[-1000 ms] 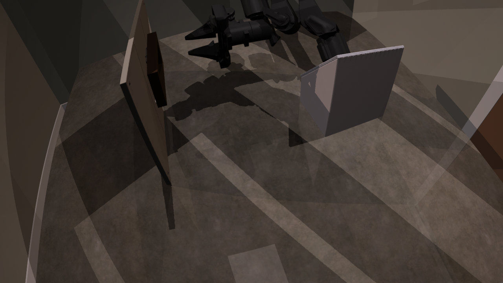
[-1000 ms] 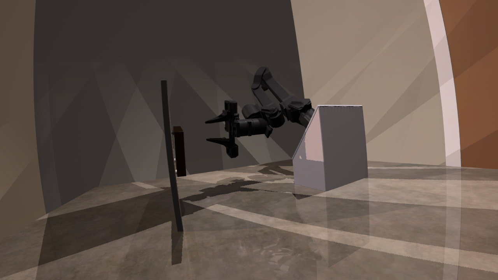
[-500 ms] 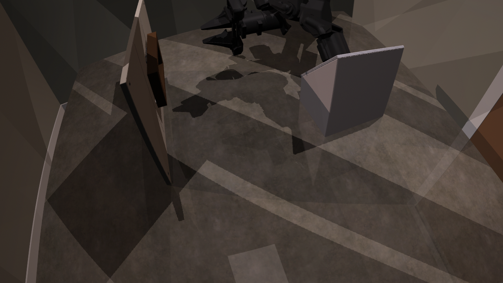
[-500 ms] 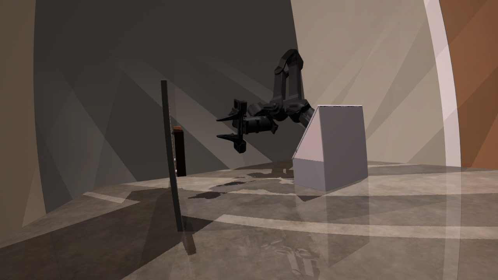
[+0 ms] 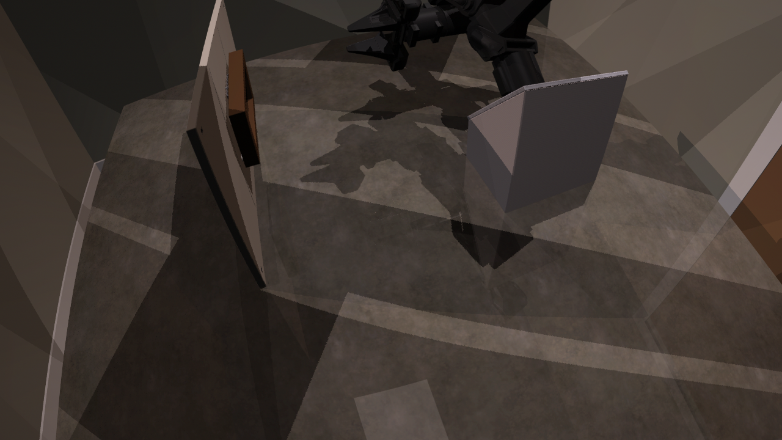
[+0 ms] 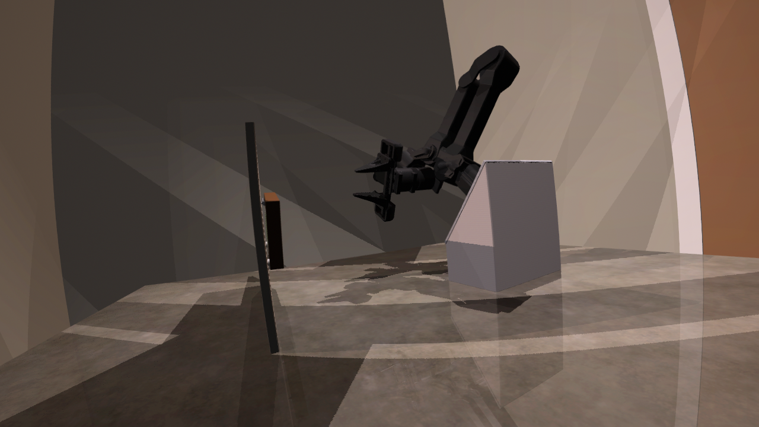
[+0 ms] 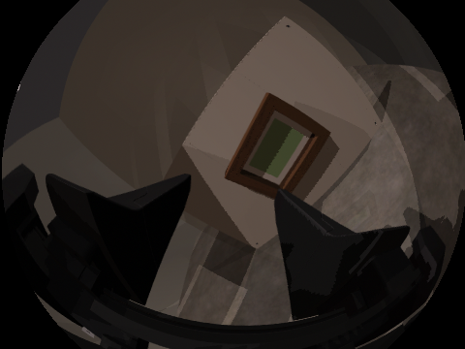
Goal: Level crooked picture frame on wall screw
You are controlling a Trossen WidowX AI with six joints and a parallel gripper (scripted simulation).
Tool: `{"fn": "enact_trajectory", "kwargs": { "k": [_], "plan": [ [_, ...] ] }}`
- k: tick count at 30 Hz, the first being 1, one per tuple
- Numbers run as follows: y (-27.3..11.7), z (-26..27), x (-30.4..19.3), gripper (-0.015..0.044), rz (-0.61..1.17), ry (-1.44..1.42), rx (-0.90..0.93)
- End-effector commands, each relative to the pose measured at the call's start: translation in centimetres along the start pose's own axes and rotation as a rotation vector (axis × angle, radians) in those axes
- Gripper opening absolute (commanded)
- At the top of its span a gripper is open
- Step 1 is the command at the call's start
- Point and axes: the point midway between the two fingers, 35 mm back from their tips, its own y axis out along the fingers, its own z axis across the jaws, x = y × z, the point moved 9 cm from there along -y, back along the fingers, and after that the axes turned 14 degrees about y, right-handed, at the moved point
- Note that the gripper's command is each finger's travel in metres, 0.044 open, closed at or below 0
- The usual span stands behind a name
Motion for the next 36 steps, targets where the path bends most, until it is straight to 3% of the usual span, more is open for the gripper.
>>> {"fn": "enact_trajectory", "kwargs": {
  "k": [1,36],
  "plan": [
    [-1.25,0.86,-1.19,0.0260,0.009,-0.037,0.019],
    [-1.39,1.02,-1.33,0.0260,0.013,0.033,0.016]
  ]
}}
